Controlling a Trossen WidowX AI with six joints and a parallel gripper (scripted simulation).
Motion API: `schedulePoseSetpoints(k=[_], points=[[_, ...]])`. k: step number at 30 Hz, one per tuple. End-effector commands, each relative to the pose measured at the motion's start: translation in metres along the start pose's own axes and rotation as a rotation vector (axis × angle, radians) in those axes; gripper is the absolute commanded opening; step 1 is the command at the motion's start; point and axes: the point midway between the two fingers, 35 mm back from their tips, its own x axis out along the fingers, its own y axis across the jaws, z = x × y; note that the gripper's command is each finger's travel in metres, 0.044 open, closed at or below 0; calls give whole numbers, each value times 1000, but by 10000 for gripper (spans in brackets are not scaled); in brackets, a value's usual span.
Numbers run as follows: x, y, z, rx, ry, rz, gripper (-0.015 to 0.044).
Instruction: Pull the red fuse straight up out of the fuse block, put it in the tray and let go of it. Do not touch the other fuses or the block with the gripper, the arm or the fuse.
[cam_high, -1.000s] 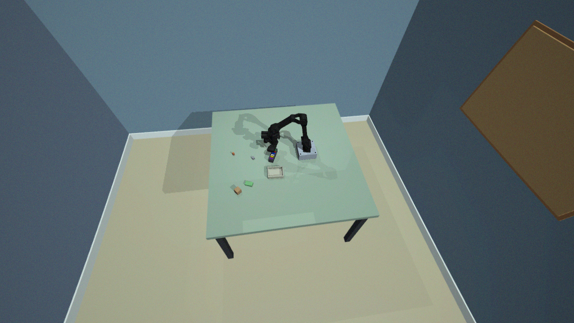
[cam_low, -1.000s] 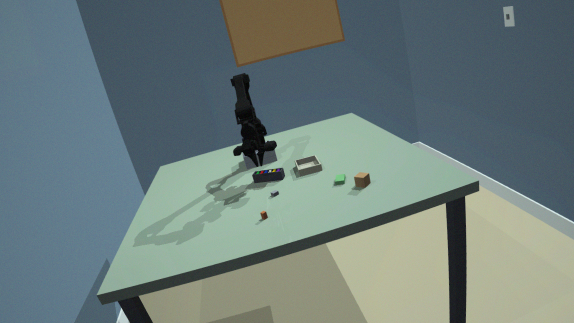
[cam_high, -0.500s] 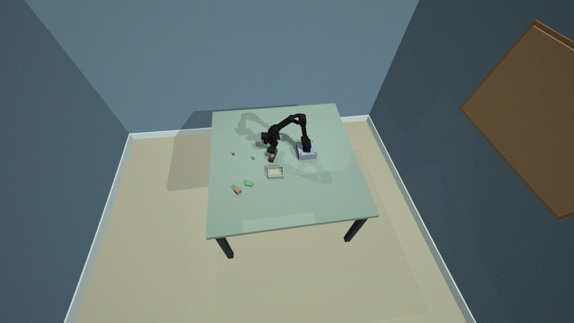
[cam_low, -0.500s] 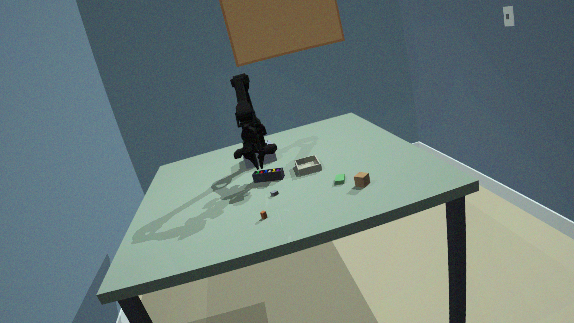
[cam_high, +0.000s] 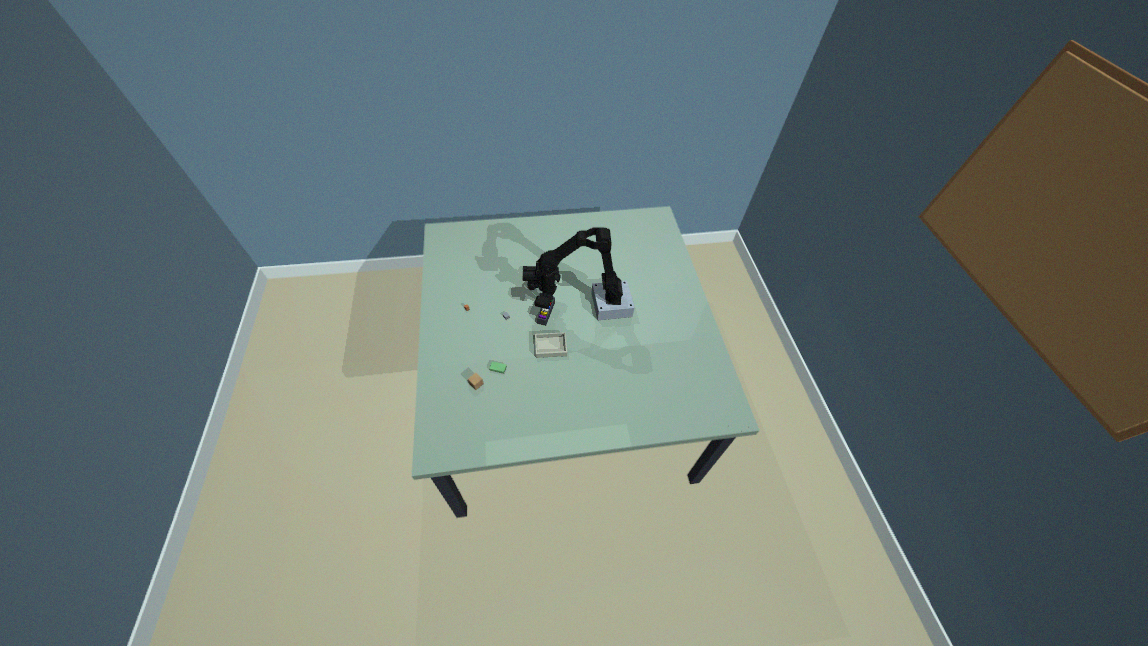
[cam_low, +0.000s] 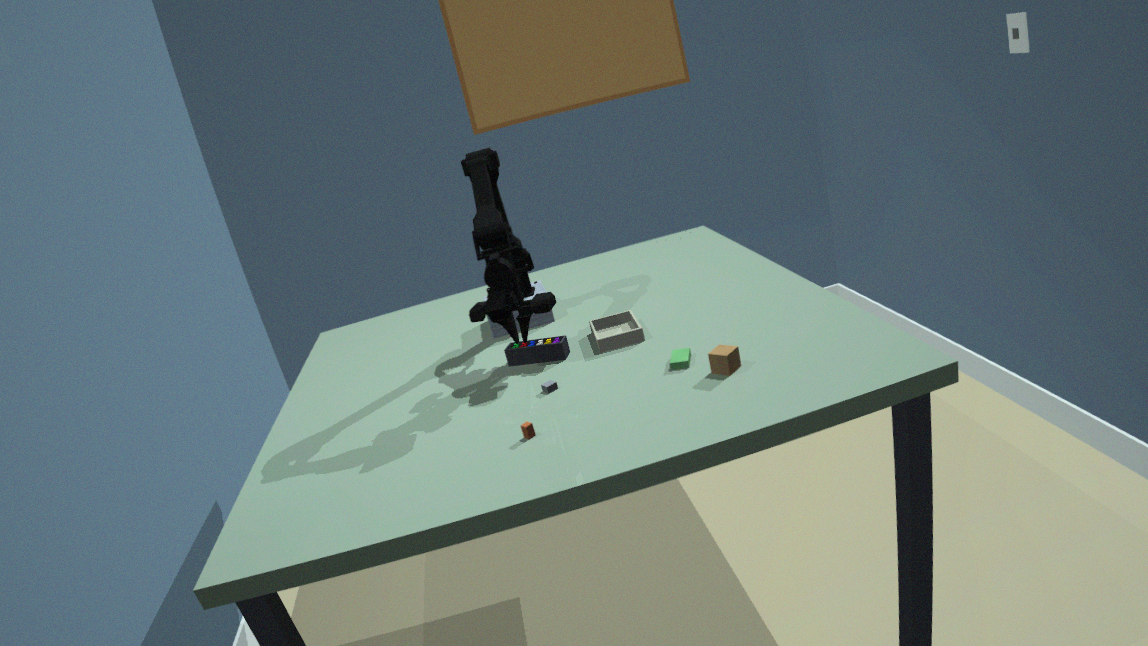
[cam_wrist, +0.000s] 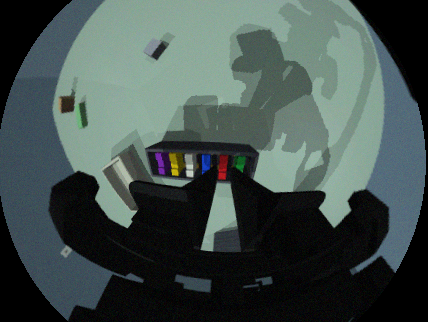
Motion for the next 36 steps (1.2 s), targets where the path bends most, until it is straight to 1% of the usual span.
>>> schedulePoseSetpoints(k=[1,24,34,36], points=[[1,1,0,-4,1,7,72],[11,1,-1,-4,1,7,72],[10,0,0,0,0,0,6],[10,0,0,0,0,0,0]])
